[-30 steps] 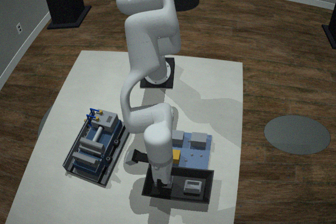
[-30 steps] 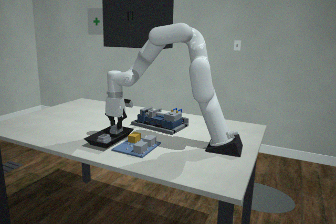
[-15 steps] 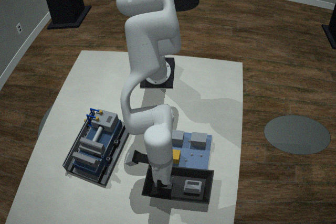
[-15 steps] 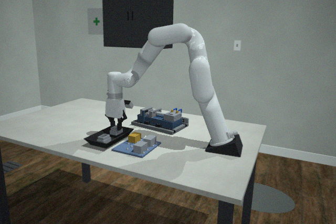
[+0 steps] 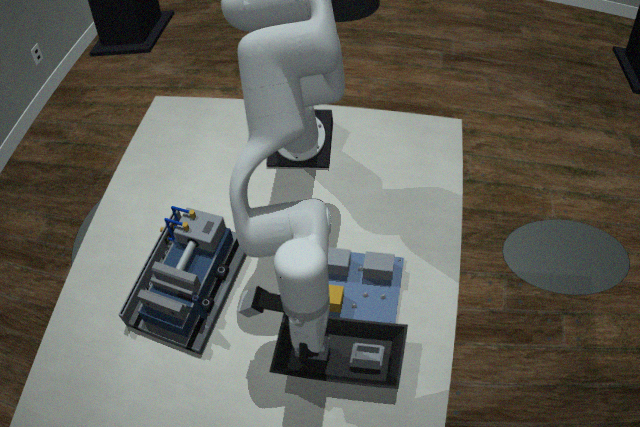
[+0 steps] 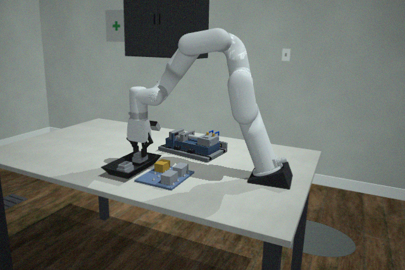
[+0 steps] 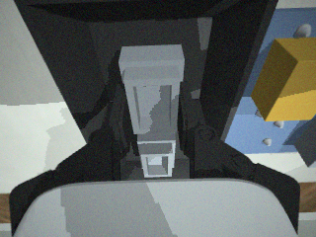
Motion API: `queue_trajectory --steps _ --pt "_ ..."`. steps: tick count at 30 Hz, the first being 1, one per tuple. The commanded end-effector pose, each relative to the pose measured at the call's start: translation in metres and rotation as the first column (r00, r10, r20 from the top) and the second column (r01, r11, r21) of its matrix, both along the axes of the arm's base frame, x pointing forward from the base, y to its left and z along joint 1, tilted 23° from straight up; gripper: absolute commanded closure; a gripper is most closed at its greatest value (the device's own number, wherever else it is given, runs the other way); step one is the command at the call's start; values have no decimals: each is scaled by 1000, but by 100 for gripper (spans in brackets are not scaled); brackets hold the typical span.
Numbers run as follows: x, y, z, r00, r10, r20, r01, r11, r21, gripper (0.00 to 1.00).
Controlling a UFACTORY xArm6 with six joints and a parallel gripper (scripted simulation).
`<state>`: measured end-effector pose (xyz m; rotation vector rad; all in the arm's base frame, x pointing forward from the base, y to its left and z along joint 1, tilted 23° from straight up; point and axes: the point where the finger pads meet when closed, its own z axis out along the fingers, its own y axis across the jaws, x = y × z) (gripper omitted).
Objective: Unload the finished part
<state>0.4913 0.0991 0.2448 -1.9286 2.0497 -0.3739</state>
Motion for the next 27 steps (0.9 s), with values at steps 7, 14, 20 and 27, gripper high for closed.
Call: queue_trajectory --steps 7,14,20,27 --pt "1 0 1 1000 0 4 0 1000 1 100" --pt "2 0 0 1000 0 4 0 1000 1 100" --pt "3 0 -3 1000 0 4 0 1000 1 100" --pt "4 0 -6 1000 0 4 0 1000 1 100"
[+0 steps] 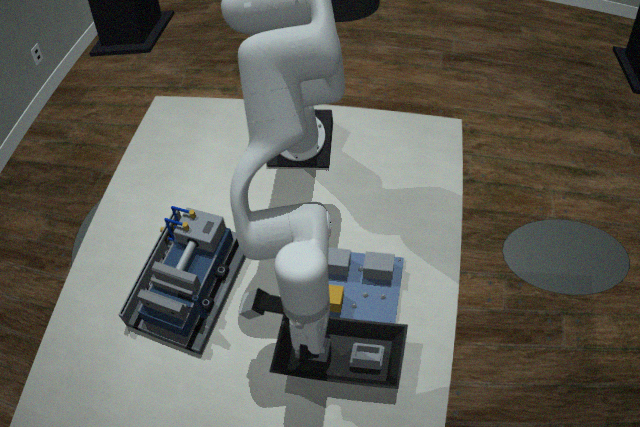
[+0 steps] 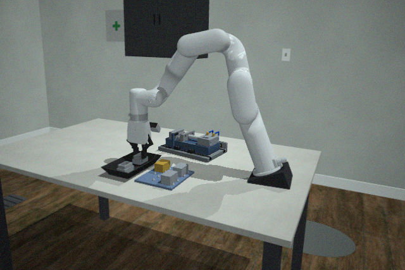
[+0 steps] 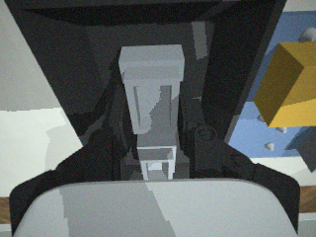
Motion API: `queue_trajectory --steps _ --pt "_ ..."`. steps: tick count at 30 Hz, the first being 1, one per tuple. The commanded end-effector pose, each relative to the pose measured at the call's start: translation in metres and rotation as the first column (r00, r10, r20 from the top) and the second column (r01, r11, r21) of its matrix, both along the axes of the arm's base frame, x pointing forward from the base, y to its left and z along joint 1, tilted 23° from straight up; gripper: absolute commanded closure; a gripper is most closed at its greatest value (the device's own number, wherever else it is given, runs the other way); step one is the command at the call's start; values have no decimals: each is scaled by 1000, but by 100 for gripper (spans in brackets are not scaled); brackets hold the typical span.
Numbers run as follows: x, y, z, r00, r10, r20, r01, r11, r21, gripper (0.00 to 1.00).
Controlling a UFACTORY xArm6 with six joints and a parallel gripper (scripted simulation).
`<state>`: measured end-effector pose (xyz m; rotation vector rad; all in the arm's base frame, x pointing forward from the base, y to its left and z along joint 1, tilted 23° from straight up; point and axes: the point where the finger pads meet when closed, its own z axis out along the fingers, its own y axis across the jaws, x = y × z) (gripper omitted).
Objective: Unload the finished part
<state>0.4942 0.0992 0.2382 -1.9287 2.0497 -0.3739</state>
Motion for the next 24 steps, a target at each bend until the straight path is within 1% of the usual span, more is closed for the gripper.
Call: queue_trajectory --steps 1,24 --pt "1 0 1 1000 0 4 0 1000 1 100" --pt "3 0 -3 1000 0 4 0 1000 1 100"
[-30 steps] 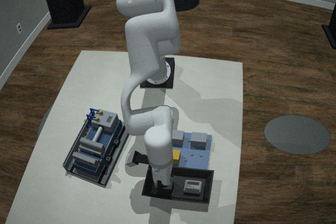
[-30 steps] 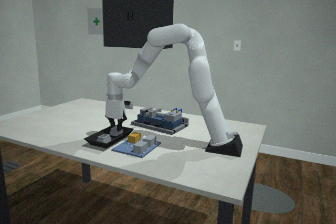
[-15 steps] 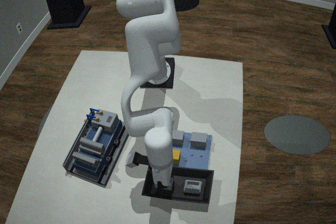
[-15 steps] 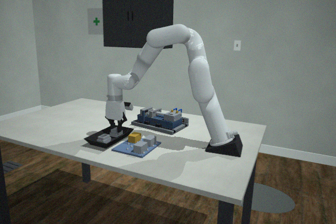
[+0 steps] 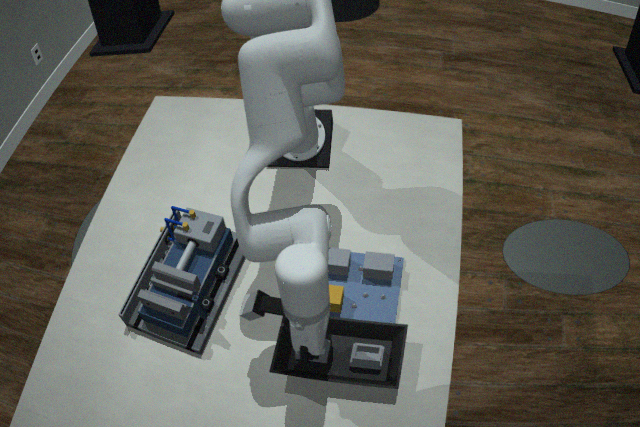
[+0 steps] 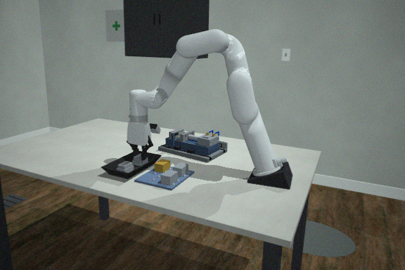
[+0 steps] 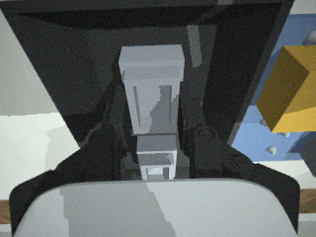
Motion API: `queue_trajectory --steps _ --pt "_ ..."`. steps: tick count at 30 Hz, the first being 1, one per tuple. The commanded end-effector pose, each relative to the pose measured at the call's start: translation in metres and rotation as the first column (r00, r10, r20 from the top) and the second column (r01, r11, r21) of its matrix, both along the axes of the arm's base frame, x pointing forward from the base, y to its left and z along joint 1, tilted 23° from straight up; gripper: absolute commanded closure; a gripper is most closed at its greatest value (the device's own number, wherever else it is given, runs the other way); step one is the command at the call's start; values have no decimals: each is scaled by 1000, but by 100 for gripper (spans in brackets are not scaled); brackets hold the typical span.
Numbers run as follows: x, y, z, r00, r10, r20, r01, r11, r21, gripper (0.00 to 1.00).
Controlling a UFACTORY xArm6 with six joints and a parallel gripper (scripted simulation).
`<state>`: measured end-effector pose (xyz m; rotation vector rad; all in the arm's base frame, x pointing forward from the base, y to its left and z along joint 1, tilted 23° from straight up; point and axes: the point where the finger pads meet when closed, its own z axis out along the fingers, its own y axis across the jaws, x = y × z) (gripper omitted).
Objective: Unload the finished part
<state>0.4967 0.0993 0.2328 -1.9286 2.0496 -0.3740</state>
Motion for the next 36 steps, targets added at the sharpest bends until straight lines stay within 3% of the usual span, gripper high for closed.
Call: queue_trajectory --steps 1,7,8,36 --pt "1 0 2 1000 0 4 0 1000 1 100" --pt "1 0 2 1000 0 4 0 1000 1 100" --pt "1 0 2 1000 0 4 0 1000 1 31" --pt "1 0 2 1000 0 4 0 1000 1 31"
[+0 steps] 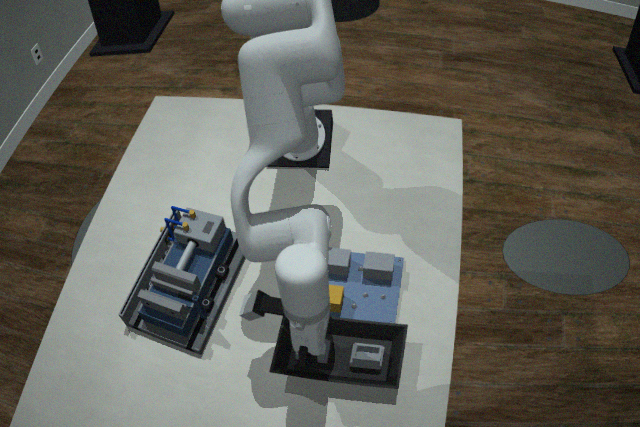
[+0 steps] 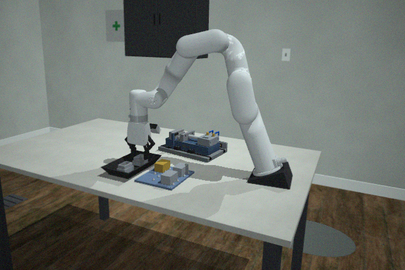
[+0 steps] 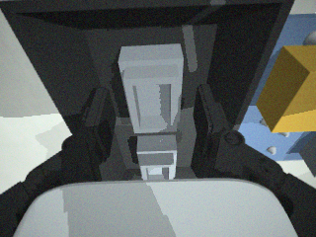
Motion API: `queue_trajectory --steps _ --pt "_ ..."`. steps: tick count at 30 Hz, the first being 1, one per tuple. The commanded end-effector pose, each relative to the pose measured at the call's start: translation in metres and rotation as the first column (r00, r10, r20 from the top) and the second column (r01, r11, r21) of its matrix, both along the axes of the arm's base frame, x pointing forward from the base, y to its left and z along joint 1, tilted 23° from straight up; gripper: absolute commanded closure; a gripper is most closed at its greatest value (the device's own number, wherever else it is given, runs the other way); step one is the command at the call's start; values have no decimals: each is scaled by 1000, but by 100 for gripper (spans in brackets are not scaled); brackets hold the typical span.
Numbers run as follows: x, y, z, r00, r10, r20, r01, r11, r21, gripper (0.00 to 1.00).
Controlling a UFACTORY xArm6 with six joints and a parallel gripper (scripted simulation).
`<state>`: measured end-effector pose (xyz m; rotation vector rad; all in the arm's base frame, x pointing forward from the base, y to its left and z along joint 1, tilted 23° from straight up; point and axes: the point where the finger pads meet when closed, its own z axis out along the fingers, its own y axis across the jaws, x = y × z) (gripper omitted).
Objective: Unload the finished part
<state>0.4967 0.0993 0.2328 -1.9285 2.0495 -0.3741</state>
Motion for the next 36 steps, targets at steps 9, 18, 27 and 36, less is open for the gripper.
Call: queue_trajectory --steps 9,18,27,36 --pt "1 0 2 1000 0 4 0 1000 1 31" --pt "-5 0 15 1000 0 4 0 1000 1 31" --pt "-18 -1 45 1000 0 4 0 1000 1 31" --pt "-38 -1 93 1000 0 4 0 1000 1 31"
